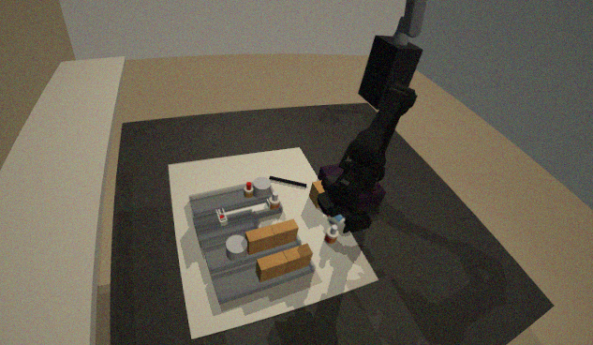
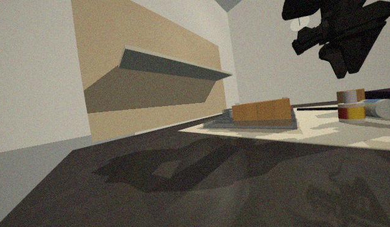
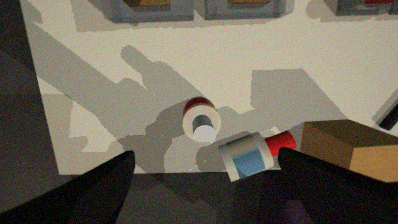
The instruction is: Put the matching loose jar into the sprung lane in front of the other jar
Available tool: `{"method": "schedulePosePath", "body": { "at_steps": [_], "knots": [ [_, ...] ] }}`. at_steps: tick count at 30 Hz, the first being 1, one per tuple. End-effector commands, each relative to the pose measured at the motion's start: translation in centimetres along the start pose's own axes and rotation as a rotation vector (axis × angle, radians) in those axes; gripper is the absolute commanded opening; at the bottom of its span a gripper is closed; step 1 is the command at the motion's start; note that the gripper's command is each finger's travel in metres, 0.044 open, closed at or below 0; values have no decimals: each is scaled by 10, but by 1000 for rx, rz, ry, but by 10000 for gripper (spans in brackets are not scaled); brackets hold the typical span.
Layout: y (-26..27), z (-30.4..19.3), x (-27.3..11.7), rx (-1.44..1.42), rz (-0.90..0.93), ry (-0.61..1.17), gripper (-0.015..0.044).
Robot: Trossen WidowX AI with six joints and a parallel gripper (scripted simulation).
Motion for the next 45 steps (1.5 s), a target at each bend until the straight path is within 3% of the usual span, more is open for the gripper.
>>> {"method": "schedulePosePath", "body": {
  "at_steps": [1,4,39,45],
  "knots": [
    [1,1,10,9,-2,17,440],
    [1,0,32,9,-2,17,440],
    [0,-2,81,9,-3,18,440],
    [0,-2,81,9,-3,18,282]
  ]
}}
Point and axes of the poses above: the point midway between the two fingers, 35 mm back from their tips, its own x axis out along the fingers, its own y axis across the jaws, z = x × y, the point moved 9 cm from there along -x, back along the fingers, and after that the axes turned 14 degrees about -x, right-handed, at the moved point
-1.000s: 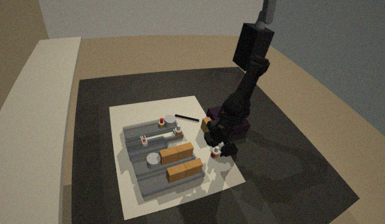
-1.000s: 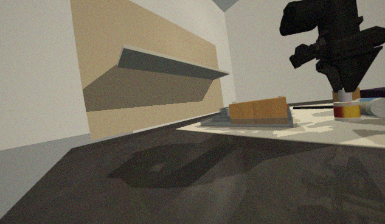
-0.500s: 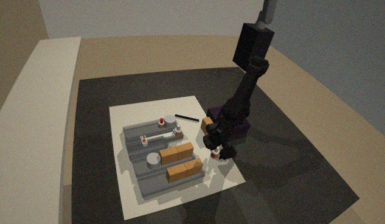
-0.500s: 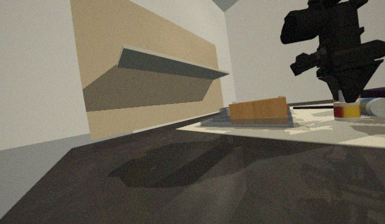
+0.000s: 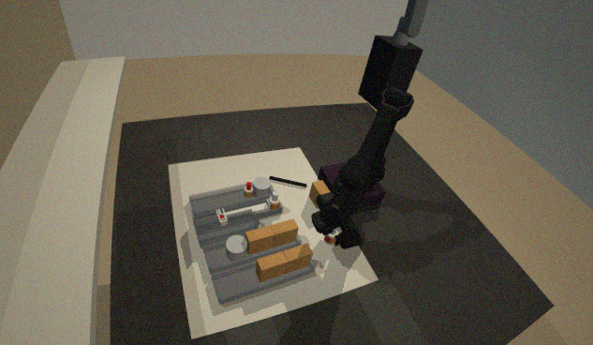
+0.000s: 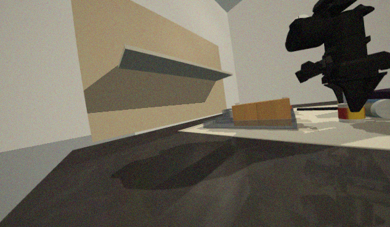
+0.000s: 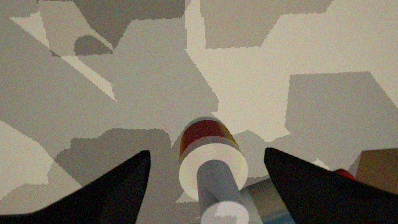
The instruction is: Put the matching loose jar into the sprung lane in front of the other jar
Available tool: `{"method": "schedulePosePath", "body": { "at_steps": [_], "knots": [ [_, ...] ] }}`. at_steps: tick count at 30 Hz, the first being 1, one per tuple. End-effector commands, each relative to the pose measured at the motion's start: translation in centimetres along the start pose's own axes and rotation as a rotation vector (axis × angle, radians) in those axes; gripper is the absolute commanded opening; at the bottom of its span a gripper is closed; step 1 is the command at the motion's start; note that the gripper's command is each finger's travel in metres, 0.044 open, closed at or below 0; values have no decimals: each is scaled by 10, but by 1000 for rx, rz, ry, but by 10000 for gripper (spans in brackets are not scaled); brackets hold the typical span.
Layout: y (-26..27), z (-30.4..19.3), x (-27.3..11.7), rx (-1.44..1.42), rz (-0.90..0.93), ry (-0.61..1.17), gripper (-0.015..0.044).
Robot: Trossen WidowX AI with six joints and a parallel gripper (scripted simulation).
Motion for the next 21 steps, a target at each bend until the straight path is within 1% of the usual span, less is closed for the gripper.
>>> {"method": "schedulePosePath", "body": {
  "at_steps": [1,5,10,14,15,21],
  "knots": [
    [0,-2,2,2,1,7,256],
    [0,-2,2,2,1,7,151],
    [0,-2,2,2,1,7,118],
    [0,1,-6,0,1,5,13],
    [0,2,-12,-1,1,4,0],
    [0,7,-46,-7,1,-3,0]
  ]
}}
Point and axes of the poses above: the point midway between the two fingers, 35 mm back from their tips, its own x axis out along the fingers, its own y axis across the jaws, z = x × y, the point moved 9 cm from there along -x, back along the fingers, and after that the axes turned 14 degrees about -x, right-handed, at the moved point
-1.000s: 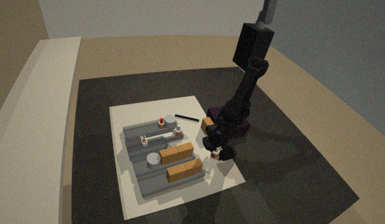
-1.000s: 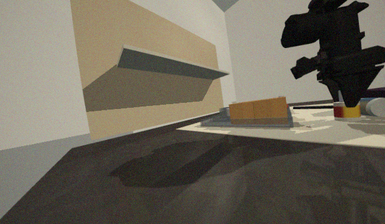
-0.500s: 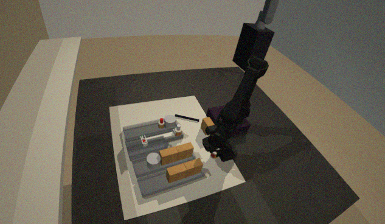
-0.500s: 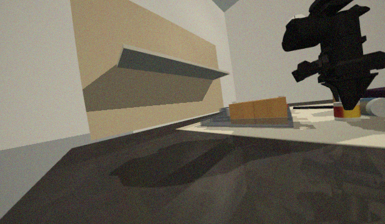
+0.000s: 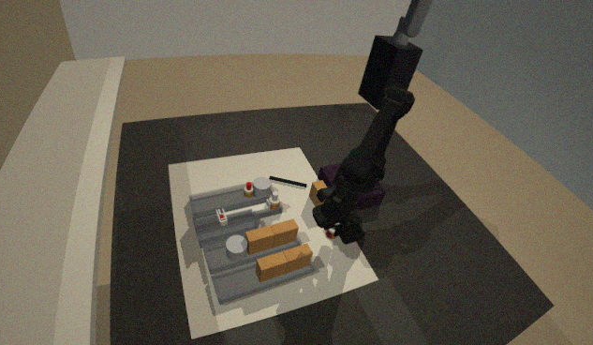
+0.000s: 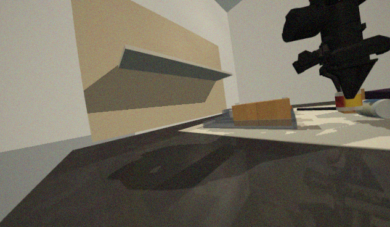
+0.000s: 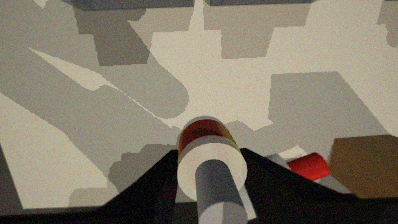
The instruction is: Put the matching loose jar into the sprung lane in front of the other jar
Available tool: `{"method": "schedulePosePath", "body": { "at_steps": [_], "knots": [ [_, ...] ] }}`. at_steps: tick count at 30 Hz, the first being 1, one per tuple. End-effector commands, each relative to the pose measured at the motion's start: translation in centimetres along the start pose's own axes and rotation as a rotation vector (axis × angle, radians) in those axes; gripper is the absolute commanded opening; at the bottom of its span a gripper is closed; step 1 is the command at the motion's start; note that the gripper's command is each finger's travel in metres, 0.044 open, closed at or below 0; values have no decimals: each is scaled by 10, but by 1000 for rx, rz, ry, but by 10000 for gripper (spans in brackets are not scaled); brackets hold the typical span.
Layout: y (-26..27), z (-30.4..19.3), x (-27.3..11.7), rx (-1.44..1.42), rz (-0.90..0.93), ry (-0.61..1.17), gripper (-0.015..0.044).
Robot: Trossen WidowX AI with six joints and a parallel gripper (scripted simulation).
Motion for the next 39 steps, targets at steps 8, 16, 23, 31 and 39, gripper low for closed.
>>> {"method": "schedulePosePath", "body": {
  "at_steps": [8,16,23,31,39],
  "knots": [
    [-3,4,-64,1,3,-5,0],
    [-6,3,-77,5,3,-3,0],
    [-28,13,-70,43,3,8,0],
    [-61,28,-60,26,0,5,0],
    [-97,39,-50,-1,-4,1,0]
  ]
}}
Point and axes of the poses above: the point midway between the two fingers, 35 mm back from their tips, its own x axis out along the fingers, its own y axis across the jaws, z = x × y, the point moved 9 cm from there along -x, back along the fingers, and after that the axes turned 14 degrees about -x, right-handed, at the moved point
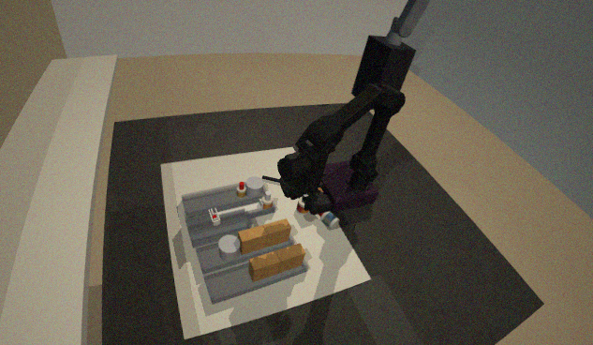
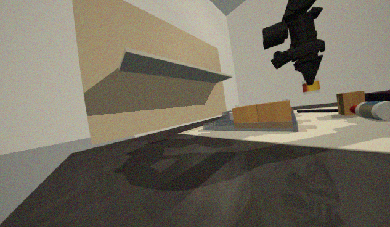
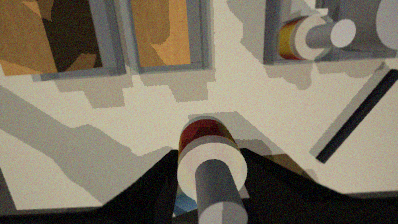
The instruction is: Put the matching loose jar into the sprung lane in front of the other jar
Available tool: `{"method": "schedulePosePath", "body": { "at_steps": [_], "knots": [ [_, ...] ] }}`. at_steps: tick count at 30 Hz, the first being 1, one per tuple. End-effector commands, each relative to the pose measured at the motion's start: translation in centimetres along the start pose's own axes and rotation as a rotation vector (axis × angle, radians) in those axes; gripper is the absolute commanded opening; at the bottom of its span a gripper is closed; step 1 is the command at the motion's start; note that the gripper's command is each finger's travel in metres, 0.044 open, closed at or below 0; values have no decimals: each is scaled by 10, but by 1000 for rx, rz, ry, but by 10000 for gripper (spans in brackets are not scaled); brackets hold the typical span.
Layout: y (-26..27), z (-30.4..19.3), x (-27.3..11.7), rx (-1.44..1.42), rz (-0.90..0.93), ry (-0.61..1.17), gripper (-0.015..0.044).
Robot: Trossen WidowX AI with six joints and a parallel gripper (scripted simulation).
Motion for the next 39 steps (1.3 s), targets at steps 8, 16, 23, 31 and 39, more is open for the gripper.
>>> {"method": "schedulePosePath", "body": {
  "at_steps": [8,16,23,31,39],
  "knots": [
    [-53,9,15,-39,-4,-1,0],
    [-93,8,26,-67,-10,-4,0],
    [-106,7,31,-75,-12,-5,0],
    [-107,8,53,-75,-12,-5,0],
    [-107,9,53,-75,-12,-5,0]
  ]
}}
Point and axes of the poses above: the point midway between the two fingers, 35 mm back from their tips, its own x axis out along the fingers, its own y axis across the jaws, z = x × y, the point moved 9 cm from there along -x, back along the fingers, and after that the axes turned 14 degrees about -x, right-handed, at the moved point
